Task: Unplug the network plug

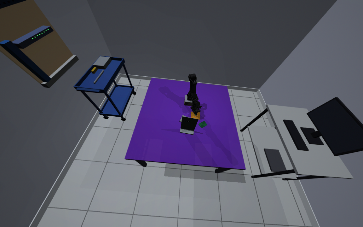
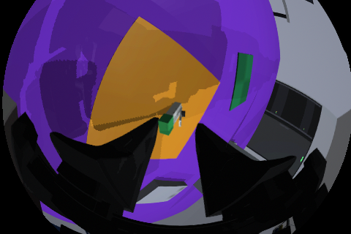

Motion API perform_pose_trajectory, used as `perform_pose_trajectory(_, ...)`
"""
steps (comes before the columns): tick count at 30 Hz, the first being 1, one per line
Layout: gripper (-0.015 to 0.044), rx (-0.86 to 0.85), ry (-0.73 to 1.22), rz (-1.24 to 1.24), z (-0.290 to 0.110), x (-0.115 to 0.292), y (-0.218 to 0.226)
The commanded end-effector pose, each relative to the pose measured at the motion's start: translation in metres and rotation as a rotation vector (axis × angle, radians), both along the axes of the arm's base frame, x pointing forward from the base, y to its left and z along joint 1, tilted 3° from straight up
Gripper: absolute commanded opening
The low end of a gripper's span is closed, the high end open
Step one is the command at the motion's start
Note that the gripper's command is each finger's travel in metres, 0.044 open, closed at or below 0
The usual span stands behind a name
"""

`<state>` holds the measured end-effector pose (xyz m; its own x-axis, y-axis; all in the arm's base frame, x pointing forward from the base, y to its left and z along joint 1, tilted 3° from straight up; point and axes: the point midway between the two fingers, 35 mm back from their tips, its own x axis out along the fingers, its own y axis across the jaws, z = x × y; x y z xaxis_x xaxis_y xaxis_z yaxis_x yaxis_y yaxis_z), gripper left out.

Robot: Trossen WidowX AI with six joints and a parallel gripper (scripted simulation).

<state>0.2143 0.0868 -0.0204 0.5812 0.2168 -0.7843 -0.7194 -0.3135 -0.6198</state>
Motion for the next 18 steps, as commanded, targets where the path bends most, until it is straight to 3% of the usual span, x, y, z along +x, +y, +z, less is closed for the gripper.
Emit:
perform_pose_trajectory(1,0.0156,0.003,-0.006,-0.001,0.0029,0.0000,0.0001)
perform_pose_trajectory(18,0.0156,0.002,-0.005,0.000,0.0090,-0.0043,-0.0010)
